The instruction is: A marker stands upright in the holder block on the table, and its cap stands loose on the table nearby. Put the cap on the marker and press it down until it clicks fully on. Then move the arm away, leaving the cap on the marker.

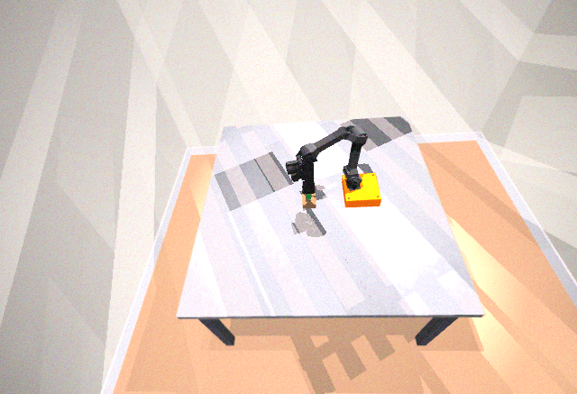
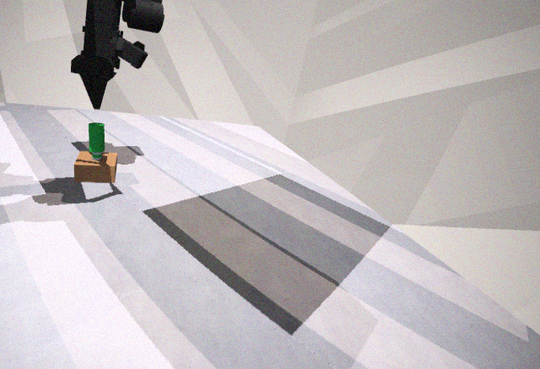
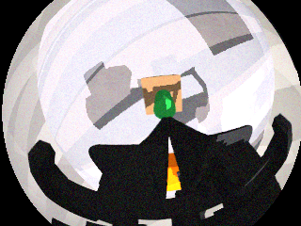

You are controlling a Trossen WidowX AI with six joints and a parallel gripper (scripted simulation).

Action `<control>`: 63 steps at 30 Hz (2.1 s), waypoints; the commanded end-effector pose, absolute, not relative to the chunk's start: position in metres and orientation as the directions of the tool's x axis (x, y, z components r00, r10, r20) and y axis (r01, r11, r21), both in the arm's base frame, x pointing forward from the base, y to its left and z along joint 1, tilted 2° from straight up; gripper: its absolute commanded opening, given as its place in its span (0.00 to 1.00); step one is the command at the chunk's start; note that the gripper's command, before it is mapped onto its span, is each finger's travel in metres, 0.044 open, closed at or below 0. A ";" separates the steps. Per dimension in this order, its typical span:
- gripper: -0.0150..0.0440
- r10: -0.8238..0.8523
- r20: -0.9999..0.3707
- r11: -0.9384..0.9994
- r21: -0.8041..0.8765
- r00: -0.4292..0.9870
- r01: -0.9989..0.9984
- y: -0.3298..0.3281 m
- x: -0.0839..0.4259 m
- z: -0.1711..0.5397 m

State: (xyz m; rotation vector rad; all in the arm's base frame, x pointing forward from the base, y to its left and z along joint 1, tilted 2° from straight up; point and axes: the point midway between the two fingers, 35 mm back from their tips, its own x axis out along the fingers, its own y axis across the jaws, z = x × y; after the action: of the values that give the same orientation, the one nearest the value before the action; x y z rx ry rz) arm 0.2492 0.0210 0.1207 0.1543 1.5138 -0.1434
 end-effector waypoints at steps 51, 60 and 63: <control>0.43 0.001 -0.998 0.983 0.012 0.060 0.184 0.021 0.248 0.176; 0.83 0.001 -0.998 0.983 0.012 0.060 0.184 0.021 0.248 0.176; 0.97 0.001 -0.998 0.983 0.012 0.060 0.184 0.021 0.248 0.176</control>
State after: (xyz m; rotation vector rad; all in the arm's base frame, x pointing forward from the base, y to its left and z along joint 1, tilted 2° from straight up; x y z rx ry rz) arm 0.2477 0.0215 0.1758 0.1492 1.5072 -0.1332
